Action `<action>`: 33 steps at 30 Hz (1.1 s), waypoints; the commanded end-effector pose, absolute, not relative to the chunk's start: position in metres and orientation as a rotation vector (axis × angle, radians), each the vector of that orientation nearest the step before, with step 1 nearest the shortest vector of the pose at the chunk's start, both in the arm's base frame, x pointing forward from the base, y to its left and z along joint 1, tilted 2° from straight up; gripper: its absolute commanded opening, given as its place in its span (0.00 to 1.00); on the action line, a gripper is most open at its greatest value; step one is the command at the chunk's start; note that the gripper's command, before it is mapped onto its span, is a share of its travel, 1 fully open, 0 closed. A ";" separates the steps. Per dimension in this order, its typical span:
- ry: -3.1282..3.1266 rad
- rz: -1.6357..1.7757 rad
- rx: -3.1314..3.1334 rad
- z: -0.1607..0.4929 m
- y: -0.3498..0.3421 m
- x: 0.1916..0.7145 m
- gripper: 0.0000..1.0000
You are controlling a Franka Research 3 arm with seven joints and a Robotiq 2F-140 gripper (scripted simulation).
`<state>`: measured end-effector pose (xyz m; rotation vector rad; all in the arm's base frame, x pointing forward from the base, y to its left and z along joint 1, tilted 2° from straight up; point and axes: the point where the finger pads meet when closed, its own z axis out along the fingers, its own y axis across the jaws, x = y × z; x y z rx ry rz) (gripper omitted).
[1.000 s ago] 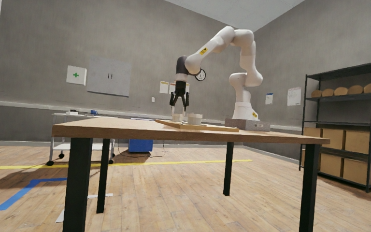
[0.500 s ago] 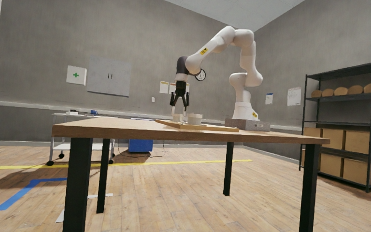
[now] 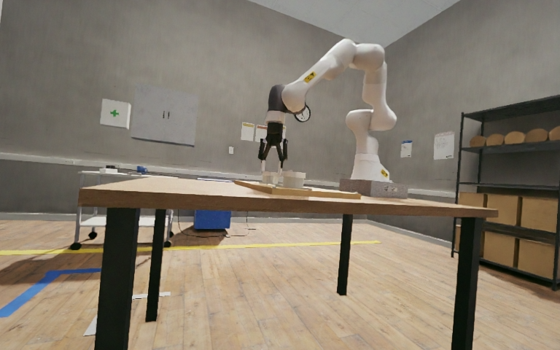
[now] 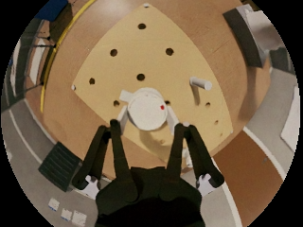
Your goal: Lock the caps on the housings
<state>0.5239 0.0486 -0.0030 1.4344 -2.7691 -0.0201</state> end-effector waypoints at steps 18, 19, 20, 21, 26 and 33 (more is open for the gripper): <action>-2.768 -0.020 1.429 -0.003 0.062 0.503 0.10; -2.768 -0.020 1.429 -0.003 0.063 0.502 0.10; -2.768 -0.020 1.429 -0.003 0.064 0.501 0.10; -2.768 -0.020 1.429 -0.003 0.065 0.499 0.10; -2.768 -0.020 1.429 -0.003 0.070 0.493 0.10; -2.768 -0.020 1.429 -0.003 0.075 0.485 0.10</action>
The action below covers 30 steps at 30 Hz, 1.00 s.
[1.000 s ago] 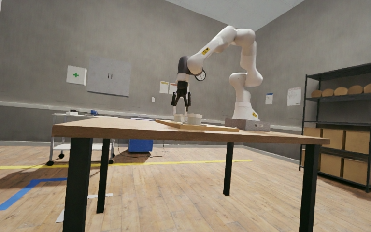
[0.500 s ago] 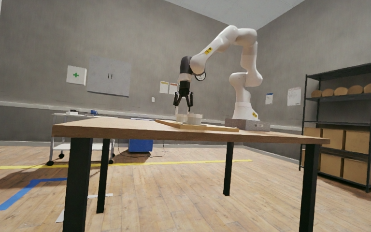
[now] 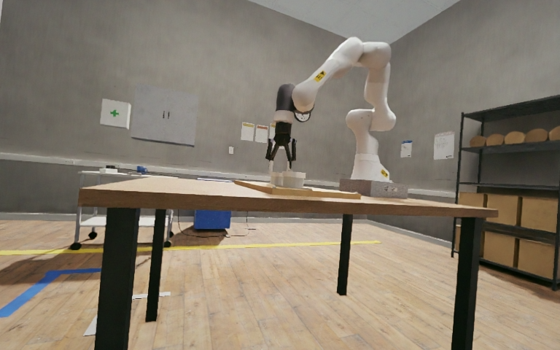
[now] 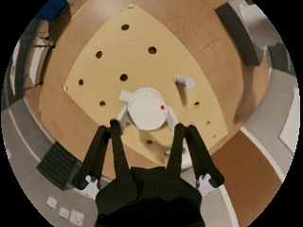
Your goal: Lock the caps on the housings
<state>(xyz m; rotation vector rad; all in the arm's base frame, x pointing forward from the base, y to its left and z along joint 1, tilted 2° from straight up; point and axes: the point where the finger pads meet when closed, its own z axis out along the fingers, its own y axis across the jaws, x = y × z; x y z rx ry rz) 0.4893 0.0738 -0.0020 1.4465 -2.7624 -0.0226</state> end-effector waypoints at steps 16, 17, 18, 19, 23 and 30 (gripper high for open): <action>-2.768 -0.020 1.429 -0.002 0.090 0.464 0.10; -2.768 -0.020 1.429 -0.002 0.091 0.462 0.10; -2.768 -0.020 1.429 -0.002 0.092 0.461 0.10; -2.768 -0.020 1.429 -0.002 0.094 0.460 0.10; -2.768 -0.020 1.429 -0.002 0.098 0.454 0.10; -2.768 -0.020 1.429 -0.002 0.104 0.445 0.10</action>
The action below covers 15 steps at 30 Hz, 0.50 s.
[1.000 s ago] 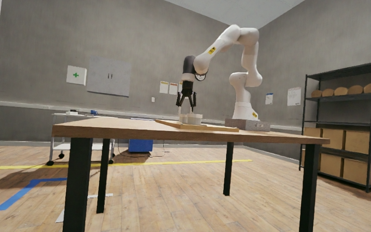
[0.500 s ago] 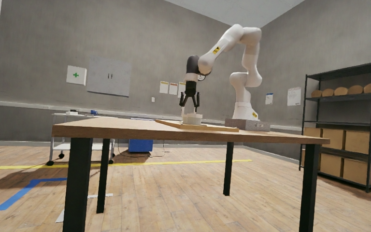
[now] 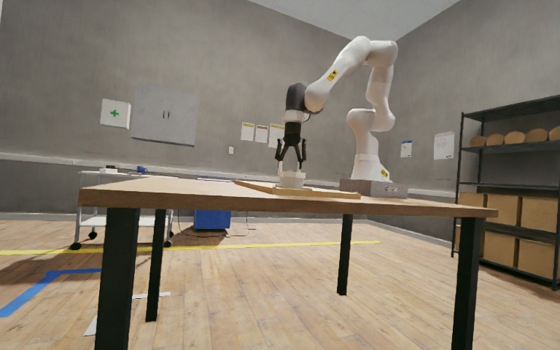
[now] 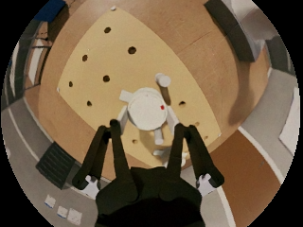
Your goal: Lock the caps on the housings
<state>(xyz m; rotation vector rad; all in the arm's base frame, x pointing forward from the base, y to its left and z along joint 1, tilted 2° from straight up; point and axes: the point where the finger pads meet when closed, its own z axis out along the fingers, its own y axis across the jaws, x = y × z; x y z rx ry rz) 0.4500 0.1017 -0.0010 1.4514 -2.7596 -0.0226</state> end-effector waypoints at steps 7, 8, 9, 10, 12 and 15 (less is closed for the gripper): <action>-2.768 -0.020 1.429 -0.001 0.108 0.439 0.10; -2.768 -0.020 1.429 -0.001 0.108 0.438 0.10; -2.768 -0.020 1.429 -0.001 0.109 0.438 0.10; -2.768 -0.020 1.429 -0.001 0.110 0.437 0.10; -2.768 -0.020 1.429 -0.001 0.111 0.435 0.10; -2.768 -0.020 1.429 -0.001 0.113 0.433 0.10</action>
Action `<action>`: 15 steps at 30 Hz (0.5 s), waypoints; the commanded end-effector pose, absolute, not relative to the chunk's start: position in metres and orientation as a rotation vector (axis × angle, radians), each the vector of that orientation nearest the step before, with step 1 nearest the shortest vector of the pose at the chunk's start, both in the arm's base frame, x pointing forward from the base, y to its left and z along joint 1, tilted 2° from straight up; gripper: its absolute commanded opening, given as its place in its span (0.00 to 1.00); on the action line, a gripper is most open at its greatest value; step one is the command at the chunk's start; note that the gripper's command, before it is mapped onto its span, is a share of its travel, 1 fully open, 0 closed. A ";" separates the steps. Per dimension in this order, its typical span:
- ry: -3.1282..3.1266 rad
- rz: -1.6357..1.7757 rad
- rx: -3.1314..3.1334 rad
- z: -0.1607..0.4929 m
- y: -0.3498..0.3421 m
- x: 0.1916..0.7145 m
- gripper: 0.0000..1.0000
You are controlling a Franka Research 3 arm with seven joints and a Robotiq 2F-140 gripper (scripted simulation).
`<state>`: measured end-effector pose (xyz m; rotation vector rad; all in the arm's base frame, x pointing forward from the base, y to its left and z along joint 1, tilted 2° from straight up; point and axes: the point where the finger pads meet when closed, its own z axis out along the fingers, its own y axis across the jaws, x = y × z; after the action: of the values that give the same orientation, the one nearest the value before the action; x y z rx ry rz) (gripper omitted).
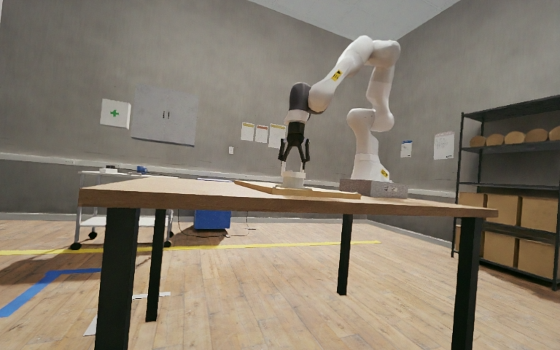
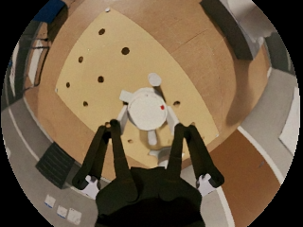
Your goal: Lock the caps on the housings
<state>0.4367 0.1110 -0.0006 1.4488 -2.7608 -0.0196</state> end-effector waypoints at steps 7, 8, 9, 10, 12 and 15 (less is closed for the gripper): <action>-2.768 -0.020 1.429 -0.001 0.115 0.429 0.10; -2.768 -0.020 1.429 -0.001 0.115 0.429 0.10; -2.768 -0.020 1.429 -0.001 0.116 0.429 0.10; -2.768 -0.020 1.429 -0.001 0.116 0.428 0.10; -2.768 -0.020 1.429 -0.001 0.116 0.427 0.10; -2.768 -0.020 1.429 -0.001 0.117 0.427 0.10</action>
<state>0.4296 0.1158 -0.0003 1.4444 -2.7626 -0.0162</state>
